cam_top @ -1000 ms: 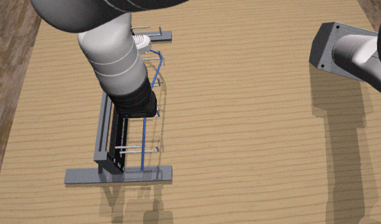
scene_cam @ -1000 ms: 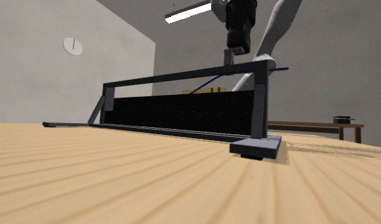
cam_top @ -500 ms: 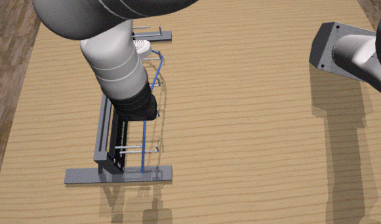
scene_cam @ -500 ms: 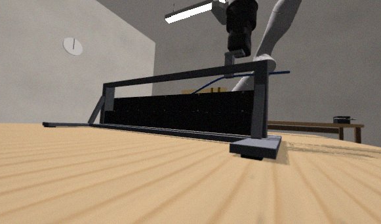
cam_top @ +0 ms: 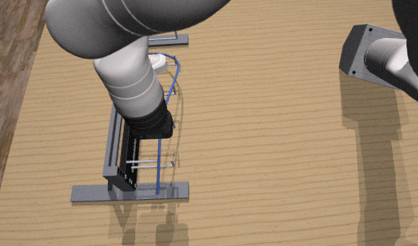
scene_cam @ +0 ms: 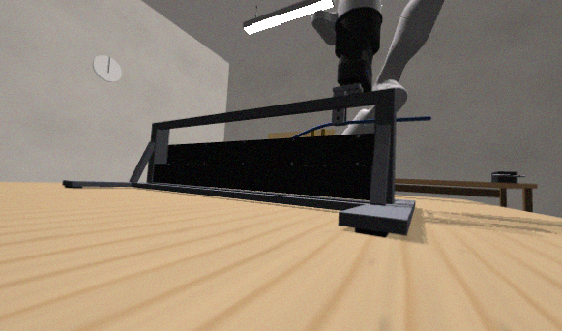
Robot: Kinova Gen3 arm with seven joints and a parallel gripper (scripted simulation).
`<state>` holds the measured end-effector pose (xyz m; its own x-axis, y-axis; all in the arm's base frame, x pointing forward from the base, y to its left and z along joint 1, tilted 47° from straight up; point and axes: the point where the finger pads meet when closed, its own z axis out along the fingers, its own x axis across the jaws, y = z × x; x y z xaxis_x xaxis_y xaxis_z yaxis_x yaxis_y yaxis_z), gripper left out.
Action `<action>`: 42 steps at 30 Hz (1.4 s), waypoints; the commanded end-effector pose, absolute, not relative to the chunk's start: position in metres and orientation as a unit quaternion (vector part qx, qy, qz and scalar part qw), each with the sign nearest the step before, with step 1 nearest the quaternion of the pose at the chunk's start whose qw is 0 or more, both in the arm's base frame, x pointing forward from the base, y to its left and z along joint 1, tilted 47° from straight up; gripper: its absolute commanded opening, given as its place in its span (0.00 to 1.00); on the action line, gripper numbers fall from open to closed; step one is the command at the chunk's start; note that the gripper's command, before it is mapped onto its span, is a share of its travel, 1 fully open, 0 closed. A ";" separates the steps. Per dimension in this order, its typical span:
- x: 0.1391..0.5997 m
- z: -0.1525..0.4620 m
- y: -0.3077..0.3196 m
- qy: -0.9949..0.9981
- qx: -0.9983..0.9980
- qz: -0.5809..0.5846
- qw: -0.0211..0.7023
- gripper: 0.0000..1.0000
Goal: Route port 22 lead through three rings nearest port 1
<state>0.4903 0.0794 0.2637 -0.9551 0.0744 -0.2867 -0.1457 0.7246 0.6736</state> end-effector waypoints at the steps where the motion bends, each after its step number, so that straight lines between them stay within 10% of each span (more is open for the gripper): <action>1: 0.491 0.261 0.086 0.916 -0.022 0.373 0.147 0.00; 42: 0.505 0.222 0.126 0.916 -0.022 0.373 0.147 0.00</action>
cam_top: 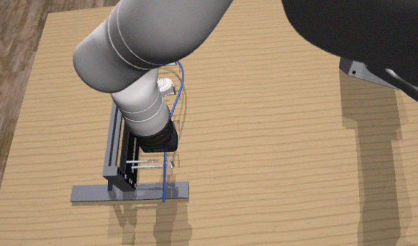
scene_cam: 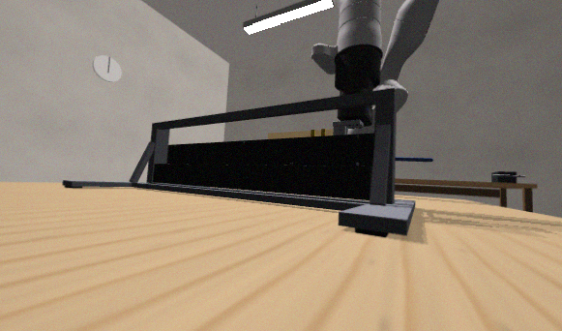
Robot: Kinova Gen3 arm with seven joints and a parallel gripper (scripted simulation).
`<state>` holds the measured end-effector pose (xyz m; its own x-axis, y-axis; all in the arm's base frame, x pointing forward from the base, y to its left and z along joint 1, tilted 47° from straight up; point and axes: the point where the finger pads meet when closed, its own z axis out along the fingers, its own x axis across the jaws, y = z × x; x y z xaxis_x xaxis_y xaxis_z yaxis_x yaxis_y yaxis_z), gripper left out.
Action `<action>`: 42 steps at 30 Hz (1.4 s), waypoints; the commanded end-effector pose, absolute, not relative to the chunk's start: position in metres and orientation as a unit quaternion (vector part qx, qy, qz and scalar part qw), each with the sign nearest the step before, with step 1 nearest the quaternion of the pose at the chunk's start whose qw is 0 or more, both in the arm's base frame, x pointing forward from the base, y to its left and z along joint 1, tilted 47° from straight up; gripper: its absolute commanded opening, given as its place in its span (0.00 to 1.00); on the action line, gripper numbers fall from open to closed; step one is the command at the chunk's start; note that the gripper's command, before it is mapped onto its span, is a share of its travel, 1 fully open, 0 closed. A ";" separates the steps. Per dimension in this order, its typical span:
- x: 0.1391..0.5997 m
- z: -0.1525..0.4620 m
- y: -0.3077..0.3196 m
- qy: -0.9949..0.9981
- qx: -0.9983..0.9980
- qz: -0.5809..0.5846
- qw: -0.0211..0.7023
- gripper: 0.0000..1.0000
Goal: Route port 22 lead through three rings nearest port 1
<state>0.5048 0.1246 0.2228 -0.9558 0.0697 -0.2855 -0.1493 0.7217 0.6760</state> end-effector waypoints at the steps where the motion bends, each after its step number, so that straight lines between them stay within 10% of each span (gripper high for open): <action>1: 0.505 0.222 0.126 0.916 -0.022 0.373 0.147 0.00; 42: 0.525 0.225 0.127 0.916 -0.022 0.373 0.147 0.00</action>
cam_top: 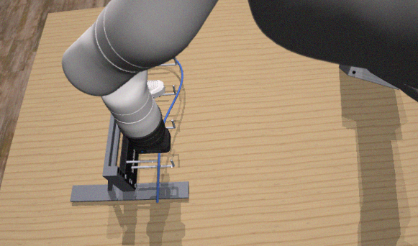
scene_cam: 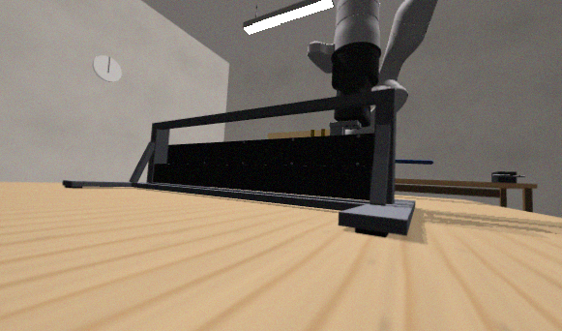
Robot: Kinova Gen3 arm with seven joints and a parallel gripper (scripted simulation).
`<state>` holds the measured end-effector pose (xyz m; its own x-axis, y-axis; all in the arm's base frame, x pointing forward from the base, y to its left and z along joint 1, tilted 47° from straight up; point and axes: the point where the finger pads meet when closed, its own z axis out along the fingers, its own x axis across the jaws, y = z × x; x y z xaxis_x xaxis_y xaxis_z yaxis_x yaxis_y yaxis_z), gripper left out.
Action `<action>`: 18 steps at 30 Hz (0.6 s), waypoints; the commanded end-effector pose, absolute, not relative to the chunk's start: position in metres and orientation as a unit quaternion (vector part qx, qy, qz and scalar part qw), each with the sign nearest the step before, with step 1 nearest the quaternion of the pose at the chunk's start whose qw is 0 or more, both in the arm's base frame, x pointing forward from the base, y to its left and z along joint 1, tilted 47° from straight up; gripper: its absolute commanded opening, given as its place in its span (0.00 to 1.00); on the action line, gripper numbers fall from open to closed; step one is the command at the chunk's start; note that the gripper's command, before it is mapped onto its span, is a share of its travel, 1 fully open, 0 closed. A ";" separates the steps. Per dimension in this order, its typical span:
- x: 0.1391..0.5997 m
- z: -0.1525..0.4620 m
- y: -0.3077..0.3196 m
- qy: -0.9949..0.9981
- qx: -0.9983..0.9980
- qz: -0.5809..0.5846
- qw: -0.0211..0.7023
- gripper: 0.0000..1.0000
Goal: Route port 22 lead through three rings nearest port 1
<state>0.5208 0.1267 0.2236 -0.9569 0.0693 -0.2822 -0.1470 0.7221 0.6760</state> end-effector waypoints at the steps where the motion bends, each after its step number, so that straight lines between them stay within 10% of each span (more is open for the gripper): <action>1: 0.526 0.225 0.127 0.916 -0.022 0.373 0.147 0.00; 18: 0.543 0.230 0.126 0.916 -0.022 0.373 0.147 0.00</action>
